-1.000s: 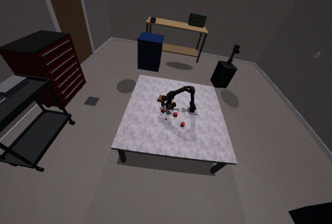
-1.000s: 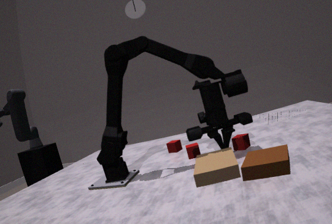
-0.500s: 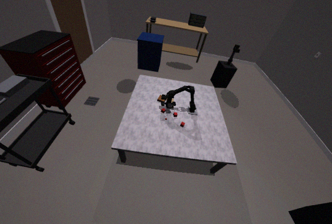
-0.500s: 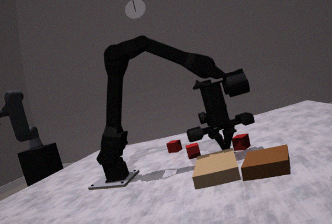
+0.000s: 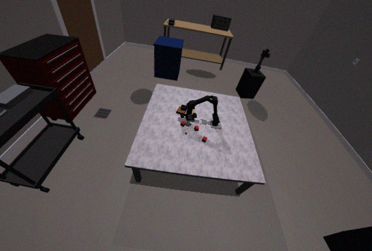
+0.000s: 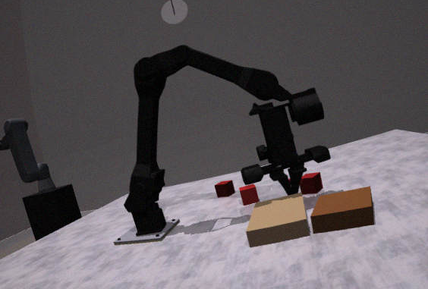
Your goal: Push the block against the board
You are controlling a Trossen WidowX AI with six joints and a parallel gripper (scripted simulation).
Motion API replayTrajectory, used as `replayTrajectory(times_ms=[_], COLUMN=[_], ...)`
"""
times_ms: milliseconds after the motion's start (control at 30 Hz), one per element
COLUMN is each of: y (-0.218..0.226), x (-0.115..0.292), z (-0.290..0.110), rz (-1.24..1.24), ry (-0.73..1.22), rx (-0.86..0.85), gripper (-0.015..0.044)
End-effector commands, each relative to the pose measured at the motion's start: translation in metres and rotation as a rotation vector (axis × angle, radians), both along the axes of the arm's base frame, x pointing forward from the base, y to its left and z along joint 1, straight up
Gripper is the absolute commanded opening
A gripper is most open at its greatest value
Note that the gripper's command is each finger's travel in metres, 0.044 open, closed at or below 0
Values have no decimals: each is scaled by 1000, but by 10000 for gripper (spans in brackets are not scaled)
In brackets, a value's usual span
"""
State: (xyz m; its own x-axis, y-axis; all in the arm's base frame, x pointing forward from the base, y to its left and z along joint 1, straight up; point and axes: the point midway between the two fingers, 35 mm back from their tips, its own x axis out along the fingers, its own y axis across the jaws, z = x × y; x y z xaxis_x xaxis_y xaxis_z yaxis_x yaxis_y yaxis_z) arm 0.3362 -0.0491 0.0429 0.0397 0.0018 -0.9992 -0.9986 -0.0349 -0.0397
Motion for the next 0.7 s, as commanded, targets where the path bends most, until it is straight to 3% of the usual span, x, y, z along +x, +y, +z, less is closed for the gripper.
replayTrajectory(times_ms=[0,667], y=[-7,14], x=[-1,0], z=[-2,-2], rz=[-1,-1], ry=[8,8], rx=[-6,-5], gripper=[0,0])
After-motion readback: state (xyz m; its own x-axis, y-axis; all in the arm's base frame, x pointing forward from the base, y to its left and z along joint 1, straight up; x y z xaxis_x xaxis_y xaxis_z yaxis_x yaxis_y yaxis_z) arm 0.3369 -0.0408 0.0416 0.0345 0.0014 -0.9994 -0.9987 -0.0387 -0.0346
